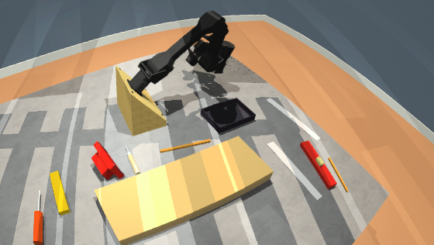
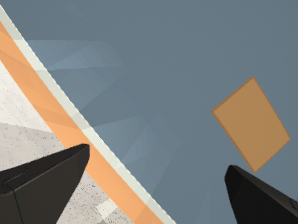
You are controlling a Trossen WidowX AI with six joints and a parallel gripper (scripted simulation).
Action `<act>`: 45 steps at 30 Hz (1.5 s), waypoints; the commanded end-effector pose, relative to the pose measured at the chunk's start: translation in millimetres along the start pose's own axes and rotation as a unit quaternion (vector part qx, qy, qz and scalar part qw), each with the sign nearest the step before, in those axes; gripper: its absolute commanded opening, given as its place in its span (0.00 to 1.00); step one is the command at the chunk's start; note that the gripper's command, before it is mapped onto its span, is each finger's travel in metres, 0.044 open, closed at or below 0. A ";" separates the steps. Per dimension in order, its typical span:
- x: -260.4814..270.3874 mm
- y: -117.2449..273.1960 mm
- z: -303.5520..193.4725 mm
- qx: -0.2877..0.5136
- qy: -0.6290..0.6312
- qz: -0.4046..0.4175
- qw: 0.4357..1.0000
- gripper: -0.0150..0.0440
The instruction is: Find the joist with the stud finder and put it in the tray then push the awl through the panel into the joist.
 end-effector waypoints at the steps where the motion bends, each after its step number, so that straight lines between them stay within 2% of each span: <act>1: 0.1 0.7 -0.3 0.001 0.000 0.000 1.000 0.98; 5: 2.4 16.9 -7.8 0.032 -0.004 0.004 0.999 1.00; 9: 6.7 50.7 -20.0 0.094 -0.012 0.010 0.995 1.00; 19: -36.2 109.6 -27.2 0.266 0.019 -0.001 0.964 1.00; 23: -39.5 140.7 -28.1 0.329 -0.021 -0.011 0.944 1.00; 34: -52.8 239.6 -5.0 0.516 -0.072 -0.024 0.853 1.00; 45: -67.8 329.4 49.2 0.683 -0.107 -0.049 0.721 1.00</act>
Point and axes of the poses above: the point midway between the two fingers, 35 mm back from their tips, its own y axis back along the fingers, its own x axis across the jaws, z = x × y, the point moved 8 cm from there along y, back along the fingers, and after that the axes turned 9 degrees about y, right-handed, at the moved point
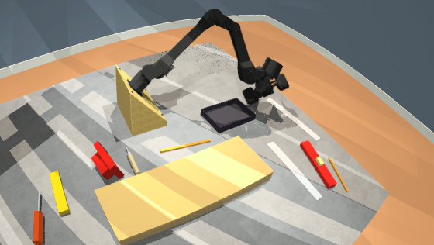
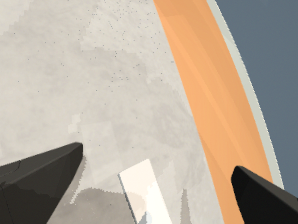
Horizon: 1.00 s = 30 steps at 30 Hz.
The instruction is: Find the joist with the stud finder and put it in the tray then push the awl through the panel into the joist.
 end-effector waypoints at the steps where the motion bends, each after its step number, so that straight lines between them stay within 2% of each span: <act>1: -10.4 27.7 -21.6 0.074 -0.017 -0.011 0.997 1.00; 8: -5.2 80.0 -68.0 0.194 -0.038 -0.007 0.980 1.00; 17: 16.3 170.0 -121.3 0.350 -0.066 0.014 0.934 1.00; 24: 38.2 246.7 -143.5 0.455 -0.095 0.034 0.885 1.00; 30: 59.4 290.3 -149.2 0.507 -0.116 0.063 0.852 1.00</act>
Point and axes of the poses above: the point midway between the two fingers, 35 mm back from their tips, its own y axis back along the fingers, its own x axis across the jaws, z = x × y, the point moved 8 cm from there along y, back along the fingers, and after that the axes turned 9 degrees about y, right-handed, at the moved point
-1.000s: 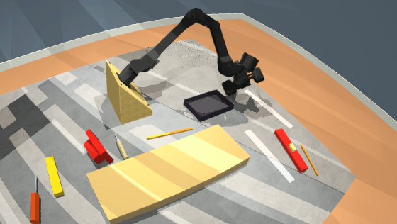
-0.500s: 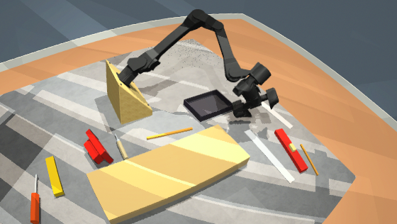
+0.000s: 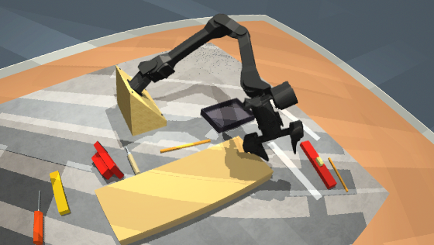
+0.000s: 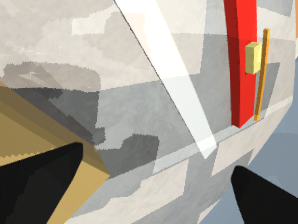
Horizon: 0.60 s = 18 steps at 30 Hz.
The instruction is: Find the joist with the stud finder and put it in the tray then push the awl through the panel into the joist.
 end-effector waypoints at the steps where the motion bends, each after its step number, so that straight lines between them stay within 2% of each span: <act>1: 16.5 9.3 -31.6 0.045 -0.007 0.027 0.999 1.00; 5: 46.6 29.0 -77.6 0.100 -0.020 0.074 0.992 1.00; 8: 74.9 49.6 -103.4 0.136 -0.085 0.104 0.981 1.00; 15: 122.0 83.1 -147.3 0.173 -0.104 0.167 0.965 1.00; 18: 156.1 111.0 -165.6 0.196 -0.175 0.188 0.946 1.00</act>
Point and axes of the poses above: the point midway between the two fingers, 35 mm back from their tips, its own y axis back along the fingers, its own x axis across the jaws, z = x × y, the point moved 8 cm from there along y, back along the fingers, and after that the axes turned 9 degrees about y, right-handed, at the moved point
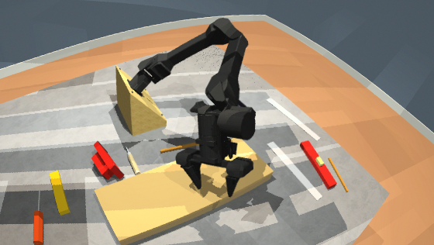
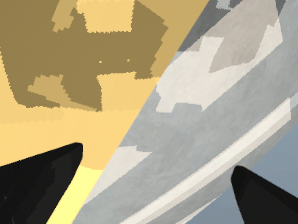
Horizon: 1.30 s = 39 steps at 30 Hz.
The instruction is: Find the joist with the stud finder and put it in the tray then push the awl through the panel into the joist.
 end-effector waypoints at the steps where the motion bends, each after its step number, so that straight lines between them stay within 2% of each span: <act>1: 38.1 6.3 -38.1 0.022 -0.059 0.042 0.997 1.00; 8: 89.6 15.9 -80.5 0.024 -0.067 0.103 0.992 1.00; 12: 147.6 29.3 -111.7 -0.001 -0.078 0.157 0.985 1.00; 18: 236.9 51.8 -132.5 -0.088 -0.096 0.200 0.971 1.00; 22: 298.4 66.9 -129.1 -0.178 -0.104 0.187 0.961 1.00; 39: 307.0 66.5 -134.0 -0.193 -0.105 0.180 0.959 1.00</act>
Point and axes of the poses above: the point midway between the two fingers, 35 mm back from their tips, its own y axis back along the fingers, its own x axis across the jaws, z = x × y, the point moved 8 cm from there along y, back along the fingers, and after that the axes turned 9 degrees about y, right-handed, at the moved point
